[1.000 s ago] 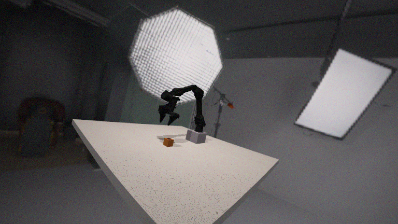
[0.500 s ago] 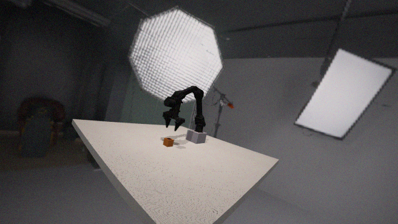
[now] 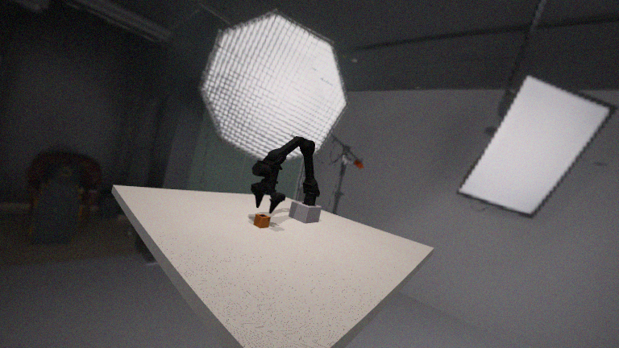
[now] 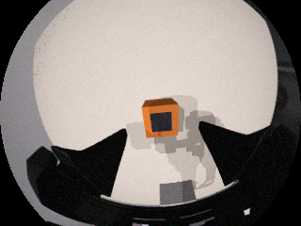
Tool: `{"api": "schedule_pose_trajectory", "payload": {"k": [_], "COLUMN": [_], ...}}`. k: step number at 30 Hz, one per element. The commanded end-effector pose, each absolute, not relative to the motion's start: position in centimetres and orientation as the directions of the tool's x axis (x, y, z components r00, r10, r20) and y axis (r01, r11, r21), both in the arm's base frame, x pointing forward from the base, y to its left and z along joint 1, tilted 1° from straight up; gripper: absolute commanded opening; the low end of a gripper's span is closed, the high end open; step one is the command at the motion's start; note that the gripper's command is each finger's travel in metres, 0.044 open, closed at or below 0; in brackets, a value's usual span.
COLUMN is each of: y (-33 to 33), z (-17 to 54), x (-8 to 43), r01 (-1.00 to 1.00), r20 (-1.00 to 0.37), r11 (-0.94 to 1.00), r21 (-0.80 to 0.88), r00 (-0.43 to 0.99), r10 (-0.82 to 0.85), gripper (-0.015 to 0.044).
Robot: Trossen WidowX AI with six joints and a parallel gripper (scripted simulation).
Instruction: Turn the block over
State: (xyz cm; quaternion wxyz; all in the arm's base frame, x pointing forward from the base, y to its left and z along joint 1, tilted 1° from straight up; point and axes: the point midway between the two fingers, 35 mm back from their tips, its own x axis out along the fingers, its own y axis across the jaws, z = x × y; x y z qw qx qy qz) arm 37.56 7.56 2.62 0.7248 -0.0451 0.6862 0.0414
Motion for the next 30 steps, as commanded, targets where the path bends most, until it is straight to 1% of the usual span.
{"api": "schedule_pose_trajectory", "payload": {"k": [1, 28, 30], "y": [7.5, 7.5, 7.5], "z": [1.7, -2.0, -2.0], "x": [37.2, 37.3, 37.3], "r01": [-0.121, -0.121, -0.121], "r20": [-0.999, -0.999, -0.999], "r11": [0.993, 0.993, 0.993], "r21": [-0.008, -0.008, -0.008], "r00": [0.042, 0.041, 0.041], "r10": [-0.003, -0.003, -0.003], "gripper": [0.0440, 0.0440, 0.0387]}}
